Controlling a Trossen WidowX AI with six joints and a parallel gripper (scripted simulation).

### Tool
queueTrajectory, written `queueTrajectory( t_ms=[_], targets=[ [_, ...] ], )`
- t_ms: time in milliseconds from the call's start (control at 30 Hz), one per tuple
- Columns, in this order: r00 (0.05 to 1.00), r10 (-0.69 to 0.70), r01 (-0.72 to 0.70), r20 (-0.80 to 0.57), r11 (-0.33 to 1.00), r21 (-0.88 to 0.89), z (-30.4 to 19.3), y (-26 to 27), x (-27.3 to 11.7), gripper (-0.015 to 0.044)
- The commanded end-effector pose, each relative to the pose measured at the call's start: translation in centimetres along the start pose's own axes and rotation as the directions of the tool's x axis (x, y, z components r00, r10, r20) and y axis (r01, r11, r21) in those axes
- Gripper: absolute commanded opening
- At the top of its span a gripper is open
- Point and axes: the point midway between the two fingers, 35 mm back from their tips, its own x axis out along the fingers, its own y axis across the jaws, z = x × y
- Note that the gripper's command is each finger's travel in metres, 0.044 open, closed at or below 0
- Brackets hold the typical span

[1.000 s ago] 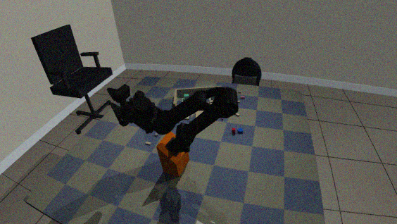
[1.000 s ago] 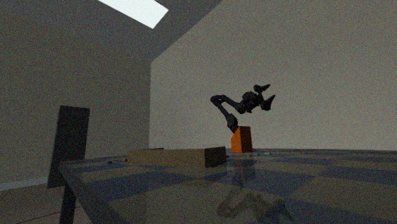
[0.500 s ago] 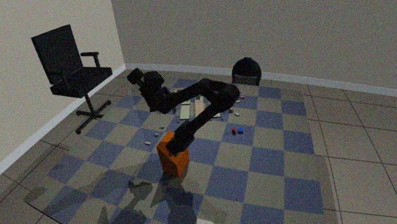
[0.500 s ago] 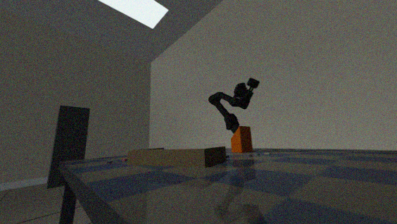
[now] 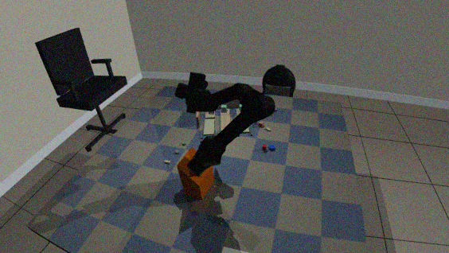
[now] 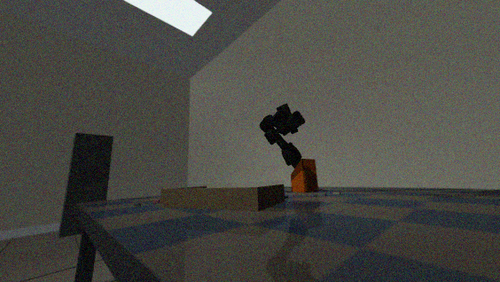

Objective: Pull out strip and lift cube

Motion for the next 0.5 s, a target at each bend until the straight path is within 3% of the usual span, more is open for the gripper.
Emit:
queueTrajectory(
  t_ms=[0, 467],
  targets=[
    [0.966, -0.234, 0.195, -0.113, 0.939, -0.283, -0.2, -7.0, 3.1, 0.04],
    [0.954, -0.269, 0.212, -0.134, 0.919, -0.331, -0.4, -8.2, 3.4, 0.04]
  ],
)
